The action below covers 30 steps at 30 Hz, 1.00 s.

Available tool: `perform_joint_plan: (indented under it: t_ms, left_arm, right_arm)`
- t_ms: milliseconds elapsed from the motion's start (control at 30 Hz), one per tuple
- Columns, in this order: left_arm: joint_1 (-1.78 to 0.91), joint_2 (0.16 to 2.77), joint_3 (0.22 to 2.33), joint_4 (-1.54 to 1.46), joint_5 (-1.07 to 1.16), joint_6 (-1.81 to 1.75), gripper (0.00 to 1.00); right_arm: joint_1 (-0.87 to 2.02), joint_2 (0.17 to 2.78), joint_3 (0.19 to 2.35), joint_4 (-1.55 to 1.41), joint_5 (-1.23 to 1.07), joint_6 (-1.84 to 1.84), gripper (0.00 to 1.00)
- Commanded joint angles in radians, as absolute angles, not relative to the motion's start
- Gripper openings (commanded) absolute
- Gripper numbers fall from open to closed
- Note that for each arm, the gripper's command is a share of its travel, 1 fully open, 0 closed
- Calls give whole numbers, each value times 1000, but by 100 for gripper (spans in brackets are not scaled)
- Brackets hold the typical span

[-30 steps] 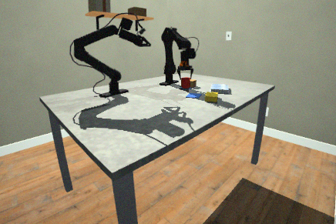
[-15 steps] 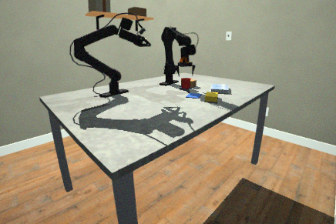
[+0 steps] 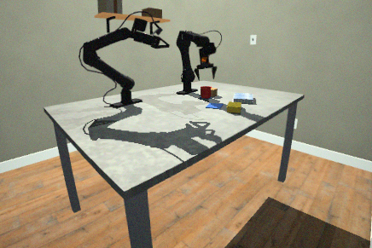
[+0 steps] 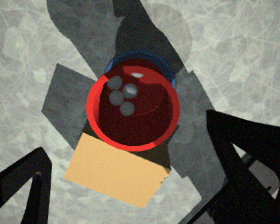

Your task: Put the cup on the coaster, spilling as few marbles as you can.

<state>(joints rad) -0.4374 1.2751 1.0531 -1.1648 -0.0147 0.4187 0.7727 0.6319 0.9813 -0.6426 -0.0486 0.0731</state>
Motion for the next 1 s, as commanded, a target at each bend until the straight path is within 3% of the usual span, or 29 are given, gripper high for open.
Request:
perform_joint_plan:
  t_ms: [0, 567, 967]
  left_arm:
    - [-412, 1180, 974, -1082, 0, 265, 100]
    - [-443, 826, 680, -865, -98, -217, 100]
    - [-498, 782, 642, -868, -142, -266, 100]
  right_arm:
    - [677, 693, 1008, -508, -20, 51, 100]
    - [154, 933, 1031, -89, 11, -3, 100]
    - [-5, 1047, 1058, 5, 1, -1, 100]
